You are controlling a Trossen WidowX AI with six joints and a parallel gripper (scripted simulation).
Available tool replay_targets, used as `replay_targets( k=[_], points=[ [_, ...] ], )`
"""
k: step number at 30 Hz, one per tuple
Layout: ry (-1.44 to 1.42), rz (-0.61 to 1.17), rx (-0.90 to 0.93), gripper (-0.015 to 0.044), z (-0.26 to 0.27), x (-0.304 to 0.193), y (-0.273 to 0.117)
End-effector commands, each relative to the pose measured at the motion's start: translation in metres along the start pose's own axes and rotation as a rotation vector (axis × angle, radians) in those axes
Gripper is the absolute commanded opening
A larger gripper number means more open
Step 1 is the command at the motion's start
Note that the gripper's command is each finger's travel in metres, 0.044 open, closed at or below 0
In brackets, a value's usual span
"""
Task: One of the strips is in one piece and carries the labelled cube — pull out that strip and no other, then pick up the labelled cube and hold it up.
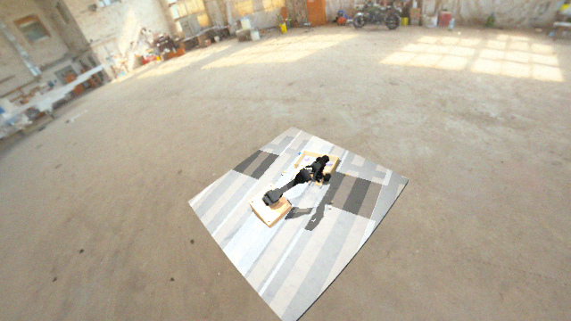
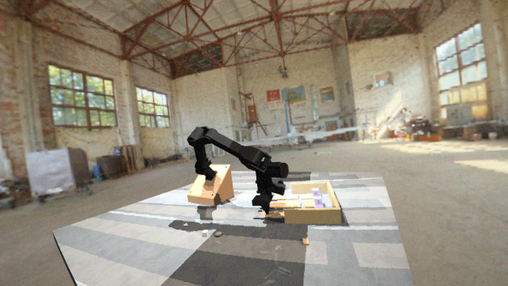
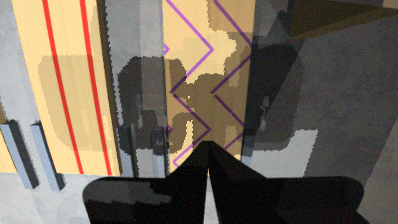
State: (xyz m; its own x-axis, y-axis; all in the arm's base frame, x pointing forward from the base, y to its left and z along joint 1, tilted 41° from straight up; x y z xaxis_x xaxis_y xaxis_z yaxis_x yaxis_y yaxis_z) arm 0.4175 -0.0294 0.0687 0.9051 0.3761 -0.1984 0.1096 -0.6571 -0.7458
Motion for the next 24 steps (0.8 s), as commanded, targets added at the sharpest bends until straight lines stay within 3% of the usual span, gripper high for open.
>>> replay_targets(
  k=[1,24],
  points=[
    [-0.004,0.0,0.003,0.0,0.0008,0.0001,0.001],
    [-0.004,0.0,0.003,0.0,0.0006,0.0004,0.0031]
  ],
)
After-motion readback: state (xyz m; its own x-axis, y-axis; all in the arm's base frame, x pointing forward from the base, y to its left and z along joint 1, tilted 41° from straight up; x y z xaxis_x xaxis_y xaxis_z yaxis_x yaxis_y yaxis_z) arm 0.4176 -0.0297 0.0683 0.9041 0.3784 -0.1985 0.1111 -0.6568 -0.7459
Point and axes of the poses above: the point midway between the two fingers, 35 mm back from their tips, its own y axis out along the fingers, its own z axis across the jaws, x = y × z, the point moved 8 cm from there along -y, back along the fingers, and after that the axes turned 3 degrees about -y, right-handed, at the moved point
